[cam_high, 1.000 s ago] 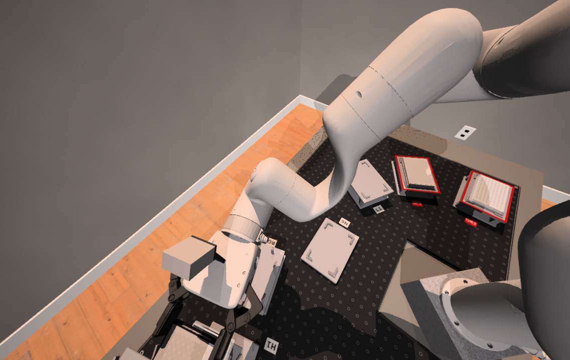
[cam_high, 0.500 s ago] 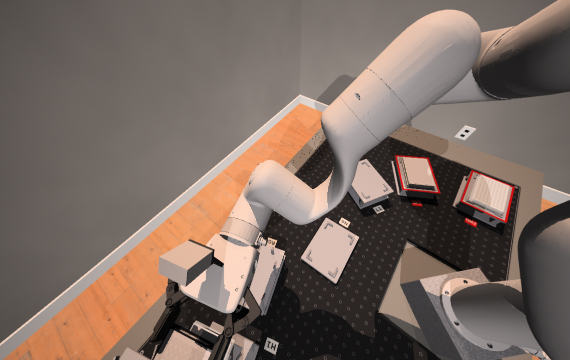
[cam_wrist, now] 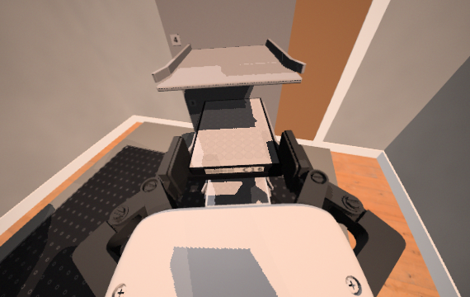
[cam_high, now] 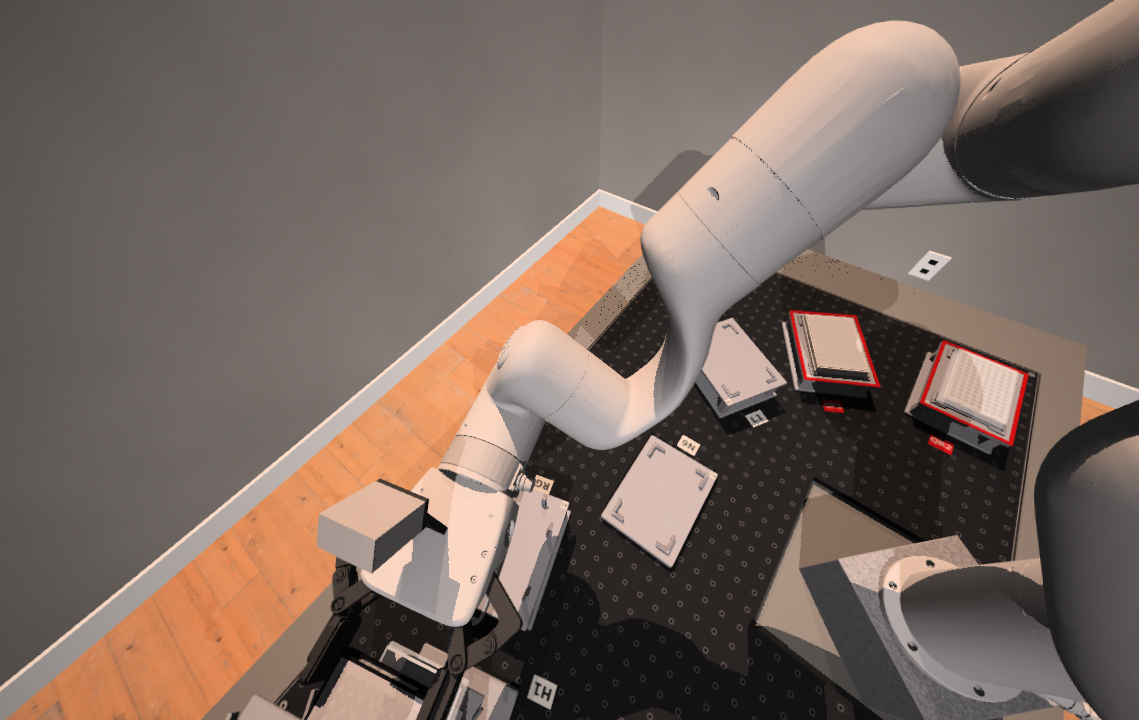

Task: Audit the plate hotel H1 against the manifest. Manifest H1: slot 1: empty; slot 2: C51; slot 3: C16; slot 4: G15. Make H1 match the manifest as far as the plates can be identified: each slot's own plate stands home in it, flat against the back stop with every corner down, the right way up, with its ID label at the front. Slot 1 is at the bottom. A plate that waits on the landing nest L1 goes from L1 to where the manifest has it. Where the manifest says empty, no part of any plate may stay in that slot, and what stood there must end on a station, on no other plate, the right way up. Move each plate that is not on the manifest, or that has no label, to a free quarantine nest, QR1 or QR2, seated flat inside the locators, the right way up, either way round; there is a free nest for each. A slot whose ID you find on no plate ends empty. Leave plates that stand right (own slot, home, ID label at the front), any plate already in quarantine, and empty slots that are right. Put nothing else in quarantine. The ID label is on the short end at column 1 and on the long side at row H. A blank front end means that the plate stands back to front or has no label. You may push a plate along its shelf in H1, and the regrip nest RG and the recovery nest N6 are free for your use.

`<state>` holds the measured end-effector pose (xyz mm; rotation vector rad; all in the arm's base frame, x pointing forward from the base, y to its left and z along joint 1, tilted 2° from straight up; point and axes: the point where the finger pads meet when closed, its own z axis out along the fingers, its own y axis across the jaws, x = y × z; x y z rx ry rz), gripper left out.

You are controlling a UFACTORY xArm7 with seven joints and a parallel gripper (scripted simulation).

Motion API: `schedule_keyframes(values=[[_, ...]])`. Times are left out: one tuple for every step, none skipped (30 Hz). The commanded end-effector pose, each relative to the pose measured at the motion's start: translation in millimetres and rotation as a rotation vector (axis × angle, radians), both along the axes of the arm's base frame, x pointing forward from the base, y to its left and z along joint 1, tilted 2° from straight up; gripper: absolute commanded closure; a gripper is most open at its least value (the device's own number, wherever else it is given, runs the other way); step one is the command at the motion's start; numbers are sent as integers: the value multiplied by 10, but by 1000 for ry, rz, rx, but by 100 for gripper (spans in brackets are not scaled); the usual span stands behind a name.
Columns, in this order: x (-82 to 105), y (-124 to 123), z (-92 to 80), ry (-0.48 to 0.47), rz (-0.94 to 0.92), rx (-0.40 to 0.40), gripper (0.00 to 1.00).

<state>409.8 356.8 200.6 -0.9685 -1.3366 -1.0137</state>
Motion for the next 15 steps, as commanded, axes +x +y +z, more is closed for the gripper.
schedule_keyframes(values=[[4,5,14,-3,1,1,100],[4,5,14,-3,1,1,100],[4,5,14,-3,1,1,100],[4,5,14,-3,1,1,100],[4,5,14,-3,1,1,100],[4,5,15,-3,1,1,0],[4,5,15,-3,1,1,0],[4,5,15,-3,1,1,0],[4,5,15,-3,1,1,0],[4,5,14,-3,1,1,0],[4,5,14,-3,1,1,0],[4,5,14,-3,1,1,0],[4,5,14,-3,1,1,0],[4,5,14,-3,1,1,0],[4,5,15,-4,1,1,0]])
